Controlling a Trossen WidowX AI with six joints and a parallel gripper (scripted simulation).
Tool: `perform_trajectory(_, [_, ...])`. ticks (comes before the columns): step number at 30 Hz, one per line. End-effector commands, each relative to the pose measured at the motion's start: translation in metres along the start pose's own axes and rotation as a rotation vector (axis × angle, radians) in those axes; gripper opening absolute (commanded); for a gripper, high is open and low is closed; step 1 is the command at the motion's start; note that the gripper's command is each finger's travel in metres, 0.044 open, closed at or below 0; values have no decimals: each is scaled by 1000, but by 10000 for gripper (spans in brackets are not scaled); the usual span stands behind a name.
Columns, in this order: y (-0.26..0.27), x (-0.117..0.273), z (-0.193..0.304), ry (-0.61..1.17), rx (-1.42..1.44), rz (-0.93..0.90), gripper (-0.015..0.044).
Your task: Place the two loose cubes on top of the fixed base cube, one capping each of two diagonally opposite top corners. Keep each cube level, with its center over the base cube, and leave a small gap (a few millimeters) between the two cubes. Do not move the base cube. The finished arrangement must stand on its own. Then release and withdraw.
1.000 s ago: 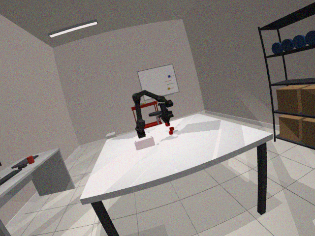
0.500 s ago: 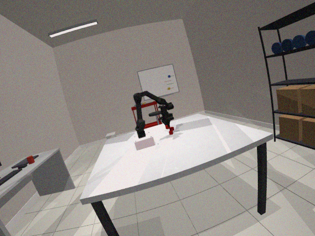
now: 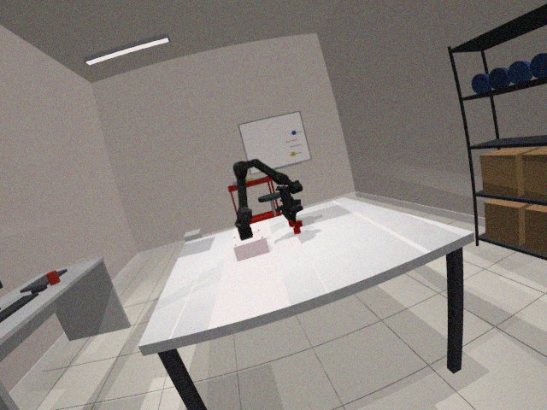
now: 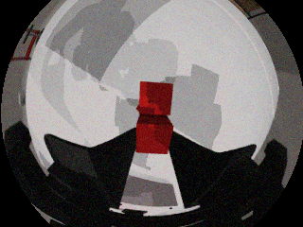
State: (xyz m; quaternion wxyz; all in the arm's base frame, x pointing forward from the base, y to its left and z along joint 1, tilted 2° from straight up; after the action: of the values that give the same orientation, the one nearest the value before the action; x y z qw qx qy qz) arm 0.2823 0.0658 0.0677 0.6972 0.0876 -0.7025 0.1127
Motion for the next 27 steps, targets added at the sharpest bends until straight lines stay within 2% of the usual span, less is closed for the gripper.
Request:
perform_trajectory(1, [0, -13, 2, 7, -11, -6, 105])
perform_trajectory(27, [0, -16, 2, 6, -12, -6, 105])
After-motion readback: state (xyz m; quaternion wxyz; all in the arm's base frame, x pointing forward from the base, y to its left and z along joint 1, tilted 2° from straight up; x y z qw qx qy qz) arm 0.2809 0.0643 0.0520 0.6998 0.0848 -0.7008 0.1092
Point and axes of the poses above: the point midway between the two fingers, 35 mm back from their tips, its own x axis back along the fingers, its own y axis across the jaws, z = x × y, the point moved 5 cm from there along x, back along the fingers, and after that the axes turned 2 degrees about -x, right-handed, at the moved point
